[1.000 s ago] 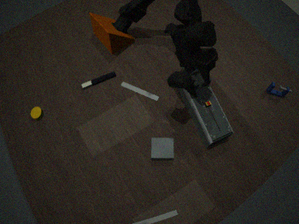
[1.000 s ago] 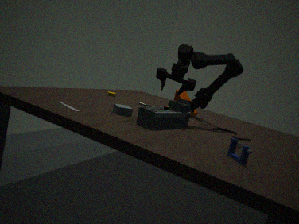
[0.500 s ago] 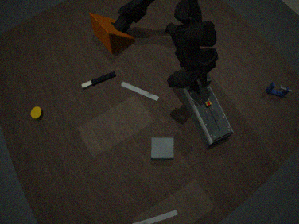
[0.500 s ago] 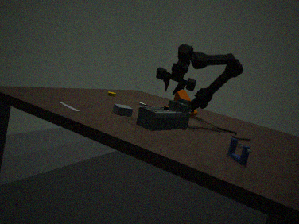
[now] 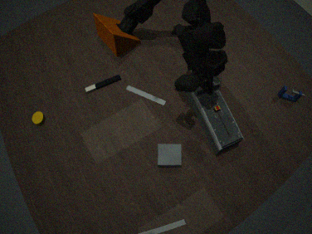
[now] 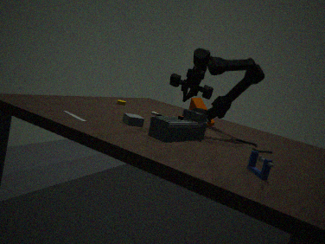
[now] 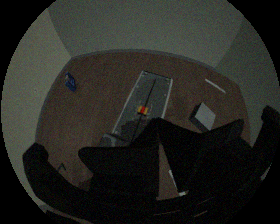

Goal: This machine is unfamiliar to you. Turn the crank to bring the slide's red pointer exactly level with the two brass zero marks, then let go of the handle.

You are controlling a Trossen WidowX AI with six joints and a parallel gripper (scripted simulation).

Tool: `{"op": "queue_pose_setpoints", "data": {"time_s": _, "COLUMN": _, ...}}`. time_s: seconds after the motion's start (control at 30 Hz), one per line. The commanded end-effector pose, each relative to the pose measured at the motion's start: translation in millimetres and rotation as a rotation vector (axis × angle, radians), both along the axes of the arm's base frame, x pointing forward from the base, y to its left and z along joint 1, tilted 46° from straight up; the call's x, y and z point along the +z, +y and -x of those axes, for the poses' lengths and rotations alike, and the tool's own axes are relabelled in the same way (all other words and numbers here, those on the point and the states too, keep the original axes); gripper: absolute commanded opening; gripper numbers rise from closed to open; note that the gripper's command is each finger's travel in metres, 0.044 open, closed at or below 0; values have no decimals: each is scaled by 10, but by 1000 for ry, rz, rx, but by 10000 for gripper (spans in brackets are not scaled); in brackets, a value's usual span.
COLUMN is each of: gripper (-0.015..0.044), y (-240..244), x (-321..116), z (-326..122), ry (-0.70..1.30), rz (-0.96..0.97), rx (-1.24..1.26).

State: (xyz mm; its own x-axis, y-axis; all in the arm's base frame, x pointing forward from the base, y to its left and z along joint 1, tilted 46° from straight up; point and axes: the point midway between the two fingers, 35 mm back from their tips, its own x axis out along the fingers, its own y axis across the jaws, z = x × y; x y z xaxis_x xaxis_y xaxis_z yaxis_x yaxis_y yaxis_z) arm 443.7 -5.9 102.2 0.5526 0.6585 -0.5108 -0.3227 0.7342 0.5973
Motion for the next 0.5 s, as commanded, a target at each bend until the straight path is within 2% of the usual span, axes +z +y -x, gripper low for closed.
{"op": "queue_pose_setpoints", "data": {"time_s": 0.0, "gripper": 0, "y": 0, "x": 0, "z": 0, "ry": 0, "rz": 0, "rx": 0}}
{"op": "queue_pose_setpoints", "data": {"time_s": 0.2, "gripper": 0, "y": 0, "x": 0, "z": 0, "ry": 0, "rz": 0, "rx": 0}}
{"op": "queue_pose_setpoints", "data": {"time_s": 0.47, "gripper": 210, "y": 0, "x": 0, "z": 0, "ry": 0, "rz": 0, "rx": 0}}
